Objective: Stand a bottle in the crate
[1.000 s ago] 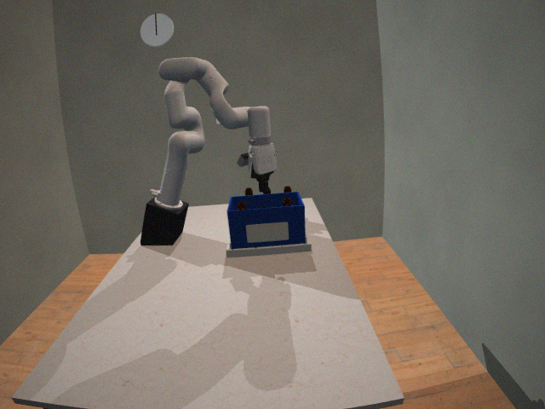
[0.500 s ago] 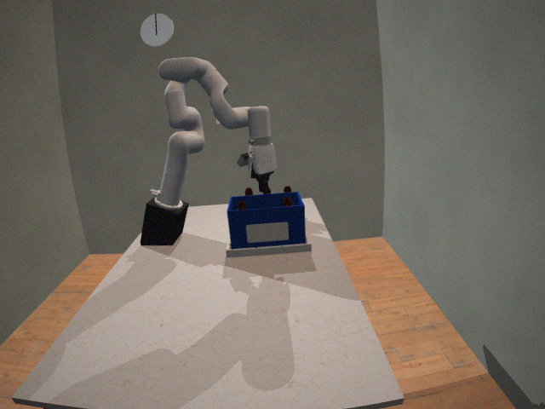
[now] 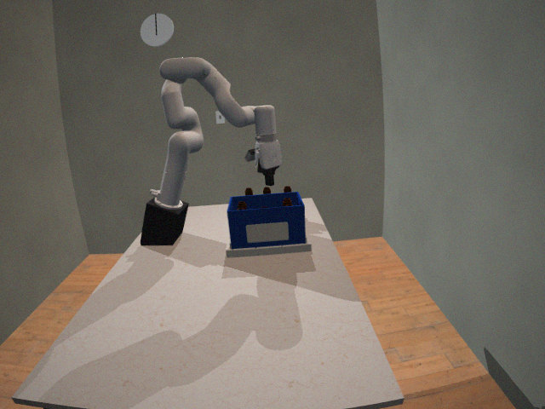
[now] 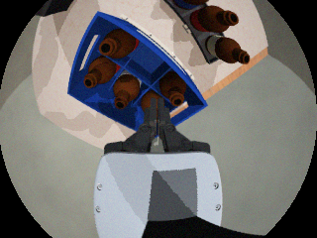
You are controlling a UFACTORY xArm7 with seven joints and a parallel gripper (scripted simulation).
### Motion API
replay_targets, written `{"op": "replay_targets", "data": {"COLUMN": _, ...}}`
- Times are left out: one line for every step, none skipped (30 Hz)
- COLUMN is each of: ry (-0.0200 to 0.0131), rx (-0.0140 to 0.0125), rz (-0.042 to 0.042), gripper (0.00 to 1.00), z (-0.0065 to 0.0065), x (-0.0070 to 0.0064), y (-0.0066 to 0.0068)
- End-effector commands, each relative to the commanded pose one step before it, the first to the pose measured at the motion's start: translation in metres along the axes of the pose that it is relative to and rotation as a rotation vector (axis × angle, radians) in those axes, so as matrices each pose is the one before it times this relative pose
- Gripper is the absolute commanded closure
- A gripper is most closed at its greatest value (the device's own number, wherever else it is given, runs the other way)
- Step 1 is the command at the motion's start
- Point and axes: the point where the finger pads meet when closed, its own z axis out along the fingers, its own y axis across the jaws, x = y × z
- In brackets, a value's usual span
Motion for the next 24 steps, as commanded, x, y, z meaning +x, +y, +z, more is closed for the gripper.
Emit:
{"op": "replay_targets", "data": {"ry": -0.01032, "rx": 0.00947, "rz": 0.06273, "gripper": 1.00, "z": -0.00027, "x": 0.04503, "y": 0.05287}}
{"op": "replay_targets", "data": {"ry": 0.00026, "rx": 0.00079, "rz": 0.01209, "gripper": 1.00, "z": 0.00015, "x": 0.01126, "y": 0.00692}}
{"op": "replay_targets", "data": {"ry": 0.00002, "rx": 0.00105, "rz": 0.01066, "gripper": 1.00, "z": 0.00017, "x": 0.01177, "y": 0.00681}}
{"op": "replay_targets", "data": {"ry": -0.00017, "rx": 0.00111, "rz": 0.00886, "gripper": 1.00, "z": 0.00031, "x": 0.01181, "y": 0.00619}}
{"op": "replay_targets", "data": {"ry": -0.00026, "rx": 0.00100, "rz": 0.00681, "gripper": 1.00, "z": 0.00045, "x": 0.01165, "y": 0.00570}}
{"op": "replay_targets", "data": {"ry": -0.00025, "rx": 0.00075, "rz": 0.00470, "gripper": 1.00, "z": 0.00045, "x": 0.01147, "y": 0.00560}}
{"op": "replay_targets", "data": {"ry": -0.00017, "rx": 0.00046, "rz": 0.00271, "gripper": 1.00, "z": 0.00035, "x": 0.01135, "y": 0.00580}}
{"op": "replay_targets", "data": {"ry": -0.00008, "rx": 0.00019, "rz": 0.00111, "gripper": 1.00, "z": 0.00023, "x": 0.01127, "y": 0.00611}}
{"op": "replay_targets", "data": {"ry": -0.00001, "rx": 0.00003, "rz": 0.00017, "gripper": 1.00, "z": 0.00012, "x": 0.01121, "y": 0.00641}}
{"op": "replay_targets", "data": {"ry": 0.00000, "rx": 0.00000, "rz": 0.00000, "gripper": 0.35, "z": 0.00004, "x": 0.01119, "y": 0.00661}}
{"op": "replay_targets", "data": {"ry": 0.00000, "rx": 0.00000, "rz": 0.00000, "gripper": 0.35, "z": -0.00003, "x": 0.01112, "y": 0.00687}}
{"op": "replay_targets", "data": {"ry": 0.00000, "rx": 0.00000, "rz": 0.00000, "gripper": 0.35, "z": -0.00007, "x": 0.00769, "y": 0.00506}}
{"op": "replay_targets", "data": {"ry": 0.00000, "rx": 0.00000, "rz": 0.00000, "gripper": 0.35, "z": 0.00000, "x": 0.00000, "y": 0.00000}}
{"op": "replay_targets", "data": {"ry": 0.00000, "rx": 0.00000, "rz": 0.00000, "gripper": 0.35, "z": 0.00000, "x": 0.00000, "y": 0.00000}}
{"op": "replay_targets", "data": {"ry": 0.00000, "rx": 0.00000, "rz": 0.00000, "gripper": 0.35, "z": 0.00000, "x": 0.00000, "y": 0.00000}}
{"op": "replay_targets", "data": {"ry": 0.00000, "rx": 0.00000, "rz": 0.00000, "gripper": 0.35, "z": 0.00000, "x": 0.00000, "y": 0.00000}}
{"op": "replay_targets", "data": {"ry": 0.00000, "rx": 0.00000, "rz": 0.00000, "gripper": 0.35, "z": 0.00000, "x": 0.00000, "y": 0.00000}}
{"op": "replay_targets", "data": {"ry": 0.00000, "rx": 0.00000, "rz": 0.00000, "gripper": 0.35, "z": 0.00000, "x": 0.00000, "y": 0.00000}}
{"op": "replay_targets", "data": {"ry": 0.00000, "rx": 0.00000, "rz": 0.00000, "gripper": 0.35, "z": 0.00000, "x": 0.00000, "y": 0.00000}}
{"op": "replay_targets", "data": {"ry": 0.00000, "rx": 0.00000, "rz": 0.00000, "gripper": 0.35, "z": 0.00000, "x": 0.00000, "y": 0.00000}}
{"op": "replay_targets", "data": {"ry": 0.00000, "rx": 0.00000, "rz": 0.00000, "gripper": 0.35, "z": 0.00000, "x": 0.00000, "y": 0.00000}}
{"op": "replay_targets", "data": {"ry": 0.00000, "rx": 0.00000, "rz": 0.00000, "gripper": 0.35, "z": 0.00000, "x": 0.00000, "y": 0.00000}}
{"op": "replay_targets", "data": {"ry": 0.00000, "rx": 0.00000, "rz": 0.00000, "gripper": 0.35, "z": 0.00000, "x": 0.00000, "y": 0.00000}}
{"op": "replay_targets", "data": {"ry": 0.00000, "rx": 0.00000, "rz": 0.00000, "gripper": 0.35, "z": 0.00000, "x": 0.00000, "y": 0.00000}}
